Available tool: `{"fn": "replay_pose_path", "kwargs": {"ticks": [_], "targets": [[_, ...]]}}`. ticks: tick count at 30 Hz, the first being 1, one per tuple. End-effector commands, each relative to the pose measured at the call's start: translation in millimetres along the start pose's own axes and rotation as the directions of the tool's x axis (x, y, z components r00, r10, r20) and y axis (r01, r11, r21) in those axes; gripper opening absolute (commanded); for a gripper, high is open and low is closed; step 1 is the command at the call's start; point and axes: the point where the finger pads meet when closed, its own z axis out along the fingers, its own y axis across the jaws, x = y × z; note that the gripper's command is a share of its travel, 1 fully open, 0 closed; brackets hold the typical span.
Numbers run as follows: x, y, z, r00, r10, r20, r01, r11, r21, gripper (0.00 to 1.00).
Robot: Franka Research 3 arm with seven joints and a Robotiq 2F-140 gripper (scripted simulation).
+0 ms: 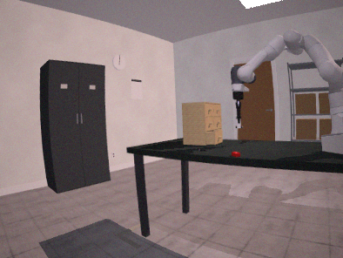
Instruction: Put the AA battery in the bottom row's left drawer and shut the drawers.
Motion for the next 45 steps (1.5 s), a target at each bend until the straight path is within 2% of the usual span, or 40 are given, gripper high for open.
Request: {"fn": "replay_pose_path", "kwargs": {"ticks": [1, 24, 45], "targets": [[-1, -4, 1.4, 0.997, 0.072, -0.006, -0.072, 0.997, 0.007, 0.15], [-5, -20, 7.5, 0.982, 0.191, -0.009, -0.191, 0.981, 0.023, 0.15], [-6, -27, 10.5, 0.97, 0.244, -0.009, -0.243, 0.969, 0.031, 0.15]]}}
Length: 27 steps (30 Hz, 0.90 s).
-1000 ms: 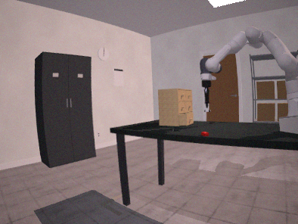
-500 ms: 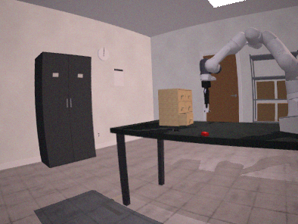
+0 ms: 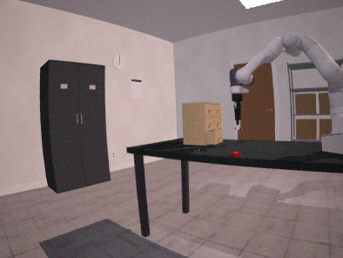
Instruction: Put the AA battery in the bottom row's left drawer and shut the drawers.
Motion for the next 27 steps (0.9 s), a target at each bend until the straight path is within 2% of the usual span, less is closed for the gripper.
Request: {"fn": "replay_pose_path", "kwargs": {"ticks": [1, 27], "targets": [[-0.8, 0.0, 0.2, 1.0, 0.026, -0.001, -0.026, 1.0, 0.0, 0.15], [-1.9, -2.8, 1.6, 0.999, 0.048, -0.002, -0.048, 0.999, 0.004, 0.15]]}}
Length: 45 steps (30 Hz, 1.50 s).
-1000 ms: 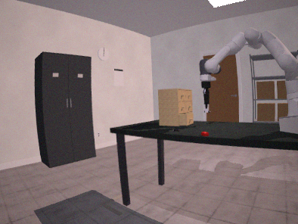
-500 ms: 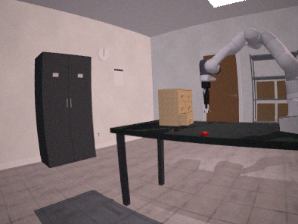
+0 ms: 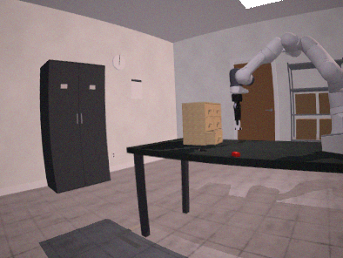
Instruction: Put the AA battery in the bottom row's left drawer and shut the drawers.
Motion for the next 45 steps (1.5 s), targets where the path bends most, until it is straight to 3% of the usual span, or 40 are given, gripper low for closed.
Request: {"fn": "replay_pose_path", "kwargs": {"ticks": [1, 13, 26, 34, 45], "targets": [[0, 1, 0.0, 1.0, 0.009, -0.001, -0.009, 1.0, 0.0, 0.15], [0, 1, -0.9, 1.0, 0.009, -0.001, -0.009, 1.0, 0.0, 0.15], [-1, 0, -23.0, 1.0, 0.009, -0.001, -0.009, 1.0, 0.0, 0.15], [-1, 0, -24.9, 1.0, 0.009, 0.001, -0.009, 1.0, 0.0, 0.15], [0, 0, -24.3, 0.999, 0.009, 0.048, -0.009, 1.0, 0.0, 0.15]]}}
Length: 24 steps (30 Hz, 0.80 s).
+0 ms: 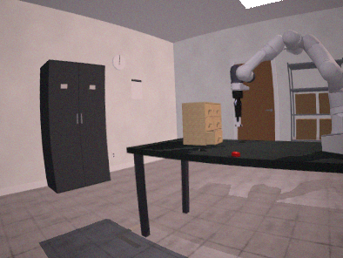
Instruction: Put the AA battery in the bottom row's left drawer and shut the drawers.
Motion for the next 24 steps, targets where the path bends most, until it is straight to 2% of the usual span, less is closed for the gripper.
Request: {"fn": "replay_pose_path", "kwargs": {"ticks": [1, 9, 11, 13, 19, 24], "targets": [[-4, 0, -1.5, 0.999, -0.001, 0.045, 0.001, 1.0, -0.002, 0.15], [-1, 0, 0.2, 0.982, 0.0, 0.187, 0.001, 1.0, -0.002, 0.15], [-1, 0, 0.2, 0.982, 0.0, 0.187, 0.001, 1.0, -0.002, 0.15], [1, 0, 0.8, 0.97, 0.0, 0.242, 0.001, 1.0, -0.002, 0.15], [5, 0, 3.3, 0.898, 0.0, 0.439, 0.001, 1.0, -0.003, 0.15], [8, 0, 4.9, 0.834, 0.001, 0.552, 0.001, 1.0, -0.002, 0.15]]}}
